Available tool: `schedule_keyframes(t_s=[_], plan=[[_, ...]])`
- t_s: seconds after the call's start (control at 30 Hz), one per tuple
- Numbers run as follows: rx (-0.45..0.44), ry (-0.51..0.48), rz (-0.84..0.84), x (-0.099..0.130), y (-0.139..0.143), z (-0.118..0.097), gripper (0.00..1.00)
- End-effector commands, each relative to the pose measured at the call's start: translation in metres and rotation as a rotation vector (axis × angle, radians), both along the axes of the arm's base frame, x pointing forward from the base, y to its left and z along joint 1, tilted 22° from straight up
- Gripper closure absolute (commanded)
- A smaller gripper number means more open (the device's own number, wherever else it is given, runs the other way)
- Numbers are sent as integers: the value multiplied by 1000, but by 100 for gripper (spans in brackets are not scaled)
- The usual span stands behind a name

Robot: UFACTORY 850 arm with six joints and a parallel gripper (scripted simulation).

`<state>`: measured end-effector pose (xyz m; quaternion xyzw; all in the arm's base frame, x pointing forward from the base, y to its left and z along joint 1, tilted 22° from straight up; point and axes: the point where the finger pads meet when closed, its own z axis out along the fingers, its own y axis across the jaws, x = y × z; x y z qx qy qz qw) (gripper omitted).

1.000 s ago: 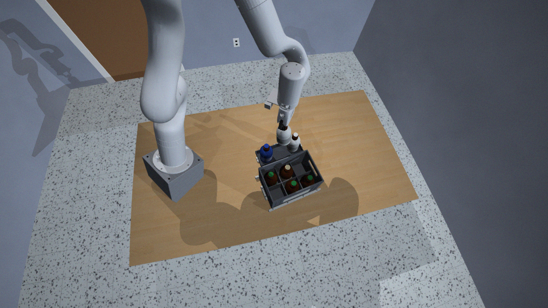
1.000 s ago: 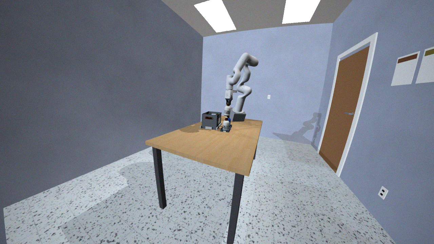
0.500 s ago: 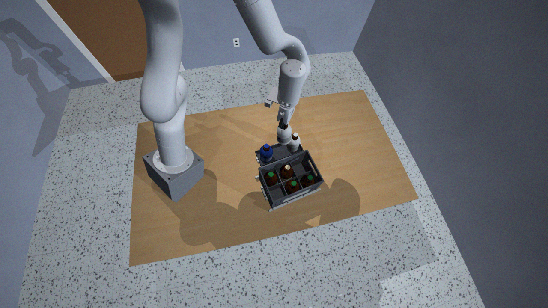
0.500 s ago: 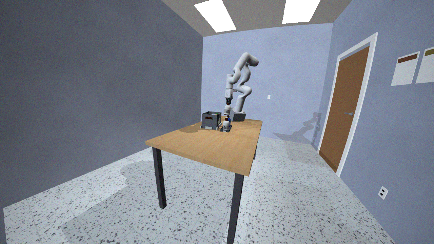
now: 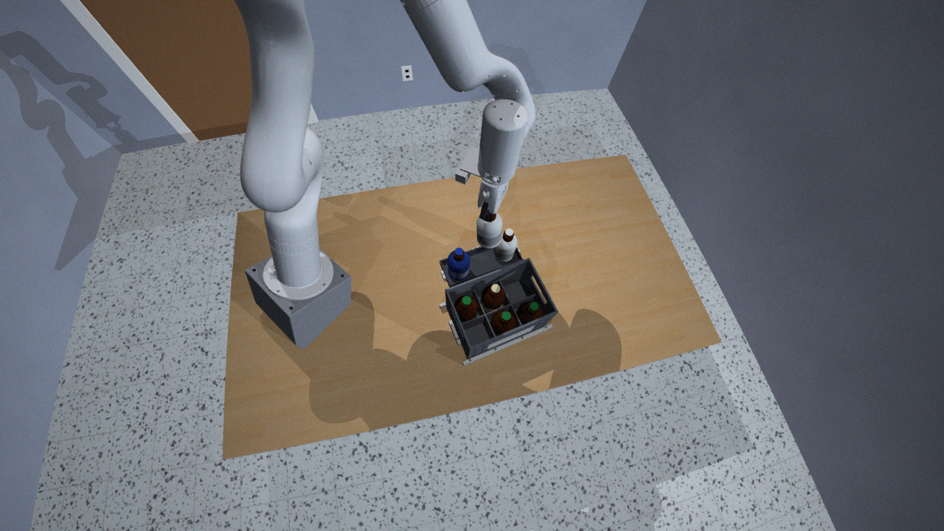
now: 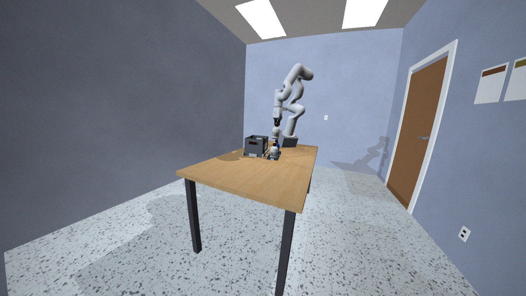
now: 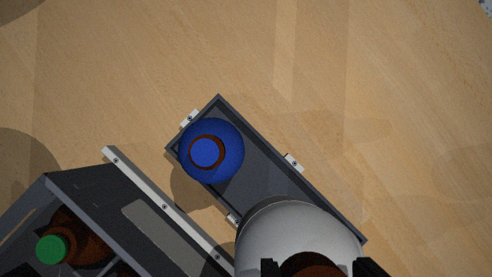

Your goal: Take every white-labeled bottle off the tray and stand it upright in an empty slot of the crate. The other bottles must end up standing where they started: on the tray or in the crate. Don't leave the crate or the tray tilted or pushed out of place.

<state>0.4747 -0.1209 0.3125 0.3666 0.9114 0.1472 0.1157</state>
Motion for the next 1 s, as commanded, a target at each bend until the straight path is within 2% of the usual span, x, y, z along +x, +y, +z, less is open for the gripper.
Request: schedule_keyframes(t_s=[0.0,0.97], plan=[[-1,-2,0,0,-1,2,100],[-1,-2,0,-1,-1,5,100]])
